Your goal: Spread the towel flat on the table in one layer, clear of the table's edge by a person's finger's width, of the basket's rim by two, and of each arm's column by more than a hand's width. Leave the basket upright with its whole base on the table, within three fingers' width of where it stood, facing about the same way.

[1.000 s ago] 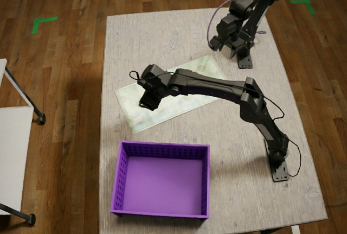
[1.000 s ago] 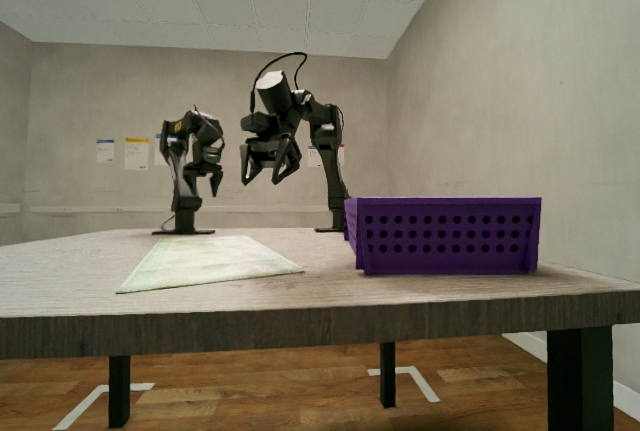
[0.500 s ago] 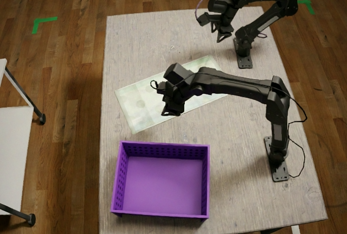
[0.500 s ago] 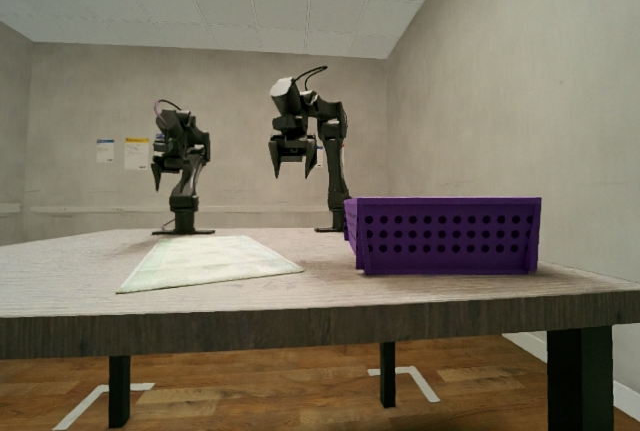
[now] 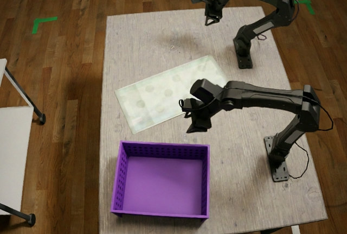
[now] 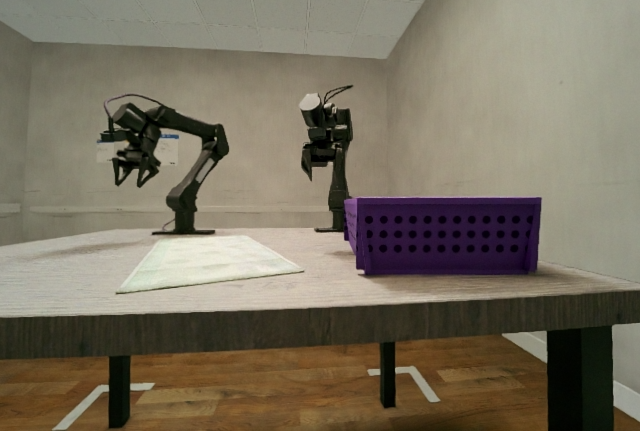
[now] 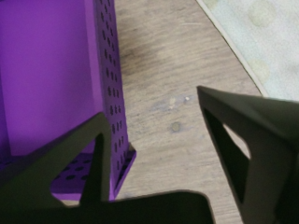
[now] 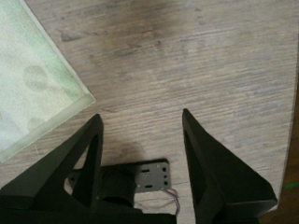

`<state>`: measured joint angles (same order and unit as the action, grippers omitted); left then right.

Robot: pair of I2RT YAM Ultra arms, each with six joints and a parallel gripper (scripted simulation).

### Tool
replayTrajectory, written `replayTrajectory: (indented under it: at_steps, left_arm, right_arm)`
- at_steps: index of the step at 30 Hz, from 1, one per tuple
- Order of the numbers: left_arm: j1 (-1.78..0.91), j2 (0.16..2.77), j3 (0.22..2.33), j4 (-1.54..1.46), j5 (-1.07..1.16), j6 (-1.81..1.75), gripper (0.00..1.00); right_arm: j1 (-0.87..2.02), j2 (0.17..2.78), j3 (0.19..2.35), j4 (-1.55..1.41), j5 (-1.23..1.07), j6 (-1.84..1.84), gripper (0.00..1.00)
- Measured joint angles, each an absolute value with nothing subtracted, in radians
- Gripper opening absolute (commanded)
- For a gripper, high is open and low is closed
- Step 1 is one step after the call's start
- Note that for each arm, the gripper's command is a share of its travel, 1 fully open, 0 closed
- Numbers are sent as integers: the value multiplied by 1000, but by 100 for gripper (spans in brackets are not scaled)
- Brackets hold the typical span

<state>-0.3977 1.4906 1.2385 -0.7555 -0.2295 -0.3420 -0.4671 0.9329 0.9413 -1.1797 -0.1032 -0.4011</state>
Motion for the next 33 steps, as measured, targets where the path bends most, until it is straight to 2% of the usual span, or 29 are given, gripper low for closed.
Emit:
replayTrajectory:
  at_steps: [8, 22, 33]
  left_arm:
    - [-315, 1260, 1063, -783, -200, -284, 64]
    - [-54, 905, 886, -901, -77, -97, 64]
    - [-9, 886, 885, -949, -18, -14, 64]
  right_arm:
    - [-613, 1042, 985, -1044, -129, -346, 64]
    - [-521, 969, 917, -924, -34, -49, 64]
    - [-517, 970, 917, -913, -12, -14, 64]
